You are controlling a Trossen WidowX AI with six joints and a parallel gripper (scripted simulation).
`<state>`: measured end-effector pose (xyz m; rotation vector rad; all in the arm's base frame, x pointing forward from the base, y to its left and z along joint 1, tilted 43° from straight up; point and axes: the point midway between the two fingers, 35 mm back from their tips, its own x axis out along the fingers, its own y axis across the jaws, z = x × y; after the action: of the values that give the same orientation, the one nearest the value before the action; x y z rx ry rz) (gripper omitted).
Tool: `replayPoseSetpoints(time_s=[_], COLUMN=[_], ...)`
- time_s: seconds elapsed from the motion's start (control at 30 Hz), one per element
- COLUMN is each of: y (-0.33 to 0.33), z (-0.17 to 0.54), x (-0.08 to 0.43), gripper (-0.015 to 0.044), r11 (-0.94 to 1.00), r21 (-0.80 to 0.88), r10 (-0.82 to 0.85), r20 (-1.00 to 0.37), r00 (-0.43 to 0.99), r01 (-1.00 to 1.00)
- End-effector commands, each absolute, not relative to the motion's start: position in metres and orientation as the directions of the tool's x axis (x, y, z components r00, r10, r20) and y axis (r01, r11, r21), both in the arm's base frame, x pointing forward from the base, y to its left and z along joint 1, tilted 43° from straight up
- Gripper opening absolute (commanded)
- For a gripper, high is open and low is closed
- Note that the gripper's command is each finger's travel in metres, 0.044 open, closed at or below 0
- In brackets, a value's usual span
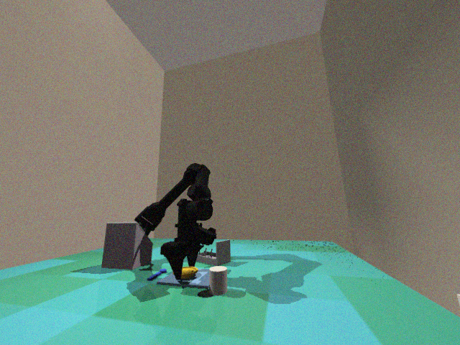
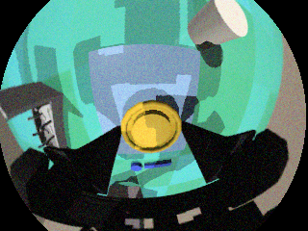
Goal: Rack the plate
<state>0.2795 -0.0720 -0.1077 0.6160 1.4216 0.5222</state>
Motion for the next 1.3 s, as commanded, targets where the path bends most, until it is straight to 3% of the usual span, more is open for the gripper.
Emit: replayPoseSetpoints(time_s=[0.0,0.43,0.87,1.27], y=[-0.071,-0.071,-0.116,-0.161], z=[-0.109,-0.109,-0.072,-0.028], x=[0.279,0.279,0.285,0.280], gripper=[0.0400,0.0333,0.0000,0.0000], r11=[0.738,0.738,0.747,0.752], r21=[0.674,0.674,0.664,0.657], r10=[0.669,0.669,0.659,0.652], r20=[-0.737,-0.737,-0.747,-0.753], r00=[0.091,0.091,0.092,0.091], r01=[0.035,0.035,0.041,0.048])
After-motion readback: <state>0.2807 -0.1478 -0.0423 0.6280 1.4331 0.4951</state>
